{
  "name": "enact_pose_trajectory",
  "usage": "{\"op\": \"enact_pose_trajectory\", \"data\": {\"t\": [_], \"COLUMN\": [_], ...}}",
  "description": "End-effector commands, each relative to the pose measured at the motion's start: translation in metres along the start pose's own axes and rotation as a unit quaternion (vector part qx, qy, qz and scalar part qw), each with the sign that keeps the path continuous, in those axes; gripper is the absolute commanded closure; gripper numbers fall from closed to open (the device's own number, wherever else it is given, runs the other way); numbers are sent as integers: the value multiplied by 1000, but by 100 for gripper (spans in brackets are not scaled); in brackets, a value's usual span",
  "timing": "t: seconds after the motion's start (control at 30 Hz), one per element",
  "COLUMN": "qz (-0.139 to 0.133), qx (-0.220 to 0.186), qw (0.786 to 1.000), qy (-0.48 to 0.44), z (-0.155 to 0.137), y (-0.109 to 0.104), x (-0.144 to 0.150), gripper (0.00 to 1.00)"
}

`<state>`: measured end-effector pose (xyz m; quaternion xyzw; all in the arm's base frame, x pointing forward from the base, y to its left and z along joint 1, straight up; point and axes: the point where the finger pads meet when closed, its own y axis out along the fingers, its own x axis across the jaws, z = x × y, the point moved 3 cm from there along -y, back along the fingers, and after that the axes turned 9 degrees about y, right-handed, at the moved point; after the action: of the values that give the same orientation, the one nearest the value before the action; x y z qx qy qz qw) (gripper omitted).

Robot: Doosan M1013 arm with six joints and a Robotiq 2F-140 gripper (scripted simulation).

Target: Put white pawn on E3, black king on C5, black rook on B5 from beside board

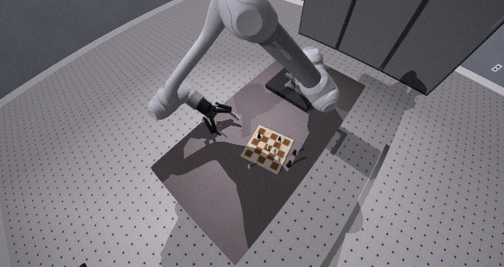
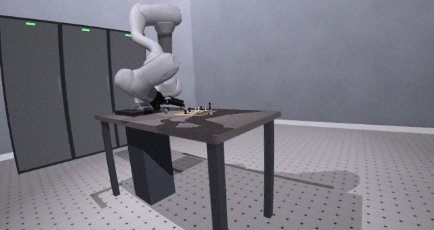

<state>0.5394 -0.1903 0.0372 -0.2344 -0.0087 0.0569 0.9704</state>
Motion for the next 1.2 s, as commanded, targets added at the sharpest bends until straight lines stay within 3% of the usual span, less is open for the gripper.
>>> {"op": "enact_pose_trajectory", "data": {"t": [0.0,0.43,0.93,1.17], "qz": [0,0,0,0], "qx": [0,0,0,0], "qw": [1000,1000,1000,1000], "qy": [0,0,0,0], "z": [0,5,71,80], "y": [0,-3,-37,-41], "x": [0,0,-1,-1], "gripper": [0,0,0,0]}}
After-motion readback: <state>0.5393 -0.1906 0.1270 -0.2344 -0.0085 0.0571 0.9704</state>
